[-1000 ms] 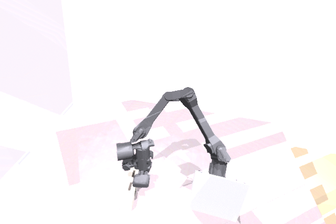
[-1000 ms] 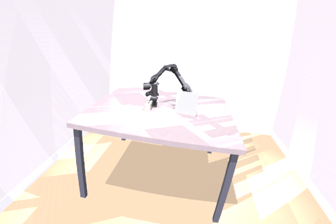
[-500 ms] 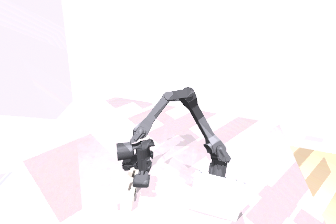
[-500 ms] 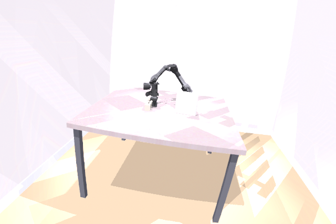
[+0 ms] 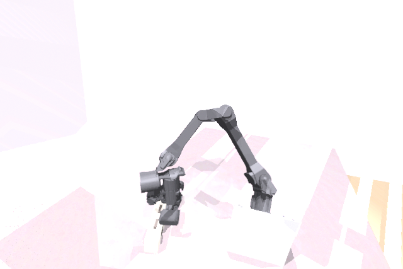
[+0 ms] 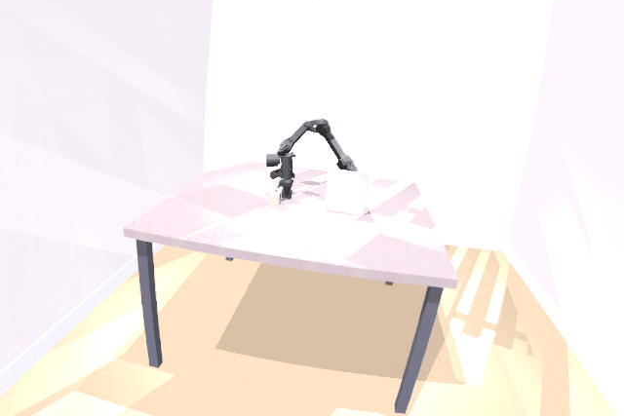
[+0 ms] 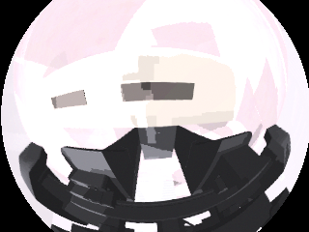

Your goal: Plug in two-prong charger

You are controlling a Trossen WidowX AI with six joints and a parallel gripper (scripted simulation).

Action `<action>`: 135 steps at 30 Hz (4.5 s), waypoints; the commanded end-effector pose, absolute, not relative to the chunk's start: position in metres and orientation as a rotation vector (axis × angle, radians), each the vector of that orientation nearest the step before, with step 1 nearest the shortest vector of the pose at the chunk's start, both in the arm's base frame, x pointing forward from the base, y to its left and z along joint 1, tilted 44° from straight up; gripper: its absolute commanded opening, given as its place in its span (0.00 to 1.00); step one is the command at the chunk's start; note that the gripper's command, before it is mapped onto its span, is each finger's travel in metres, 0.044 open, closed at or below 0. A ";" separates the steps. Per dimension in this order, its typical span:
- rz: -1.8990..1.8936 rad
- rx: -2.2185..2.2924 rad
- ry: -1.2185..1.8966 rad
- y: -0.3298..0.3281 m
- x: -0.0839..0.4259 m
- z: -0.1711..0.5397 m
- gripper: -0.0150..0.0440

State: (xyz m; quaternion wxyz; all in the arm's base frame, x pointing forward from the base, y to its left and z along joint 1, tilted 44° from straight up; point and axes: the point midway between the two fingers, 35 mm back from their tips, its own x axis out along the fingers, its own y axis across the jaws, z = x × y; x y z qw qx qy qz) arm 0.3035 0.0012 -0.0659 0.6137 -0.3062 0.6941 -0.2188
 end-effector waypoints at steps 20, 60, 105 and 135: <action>-0.506 -0.703 1.589 0.001 0.302 -0.066 1.00; -0.509 -0.699 1.568 0.000 0.286 -0.065 1.00; -0.509 -0.700 1.569 -0.007 0.236 -0.063 1.00; -0.257 -0.766 0.996 0.051 0.254 -0.009 1.00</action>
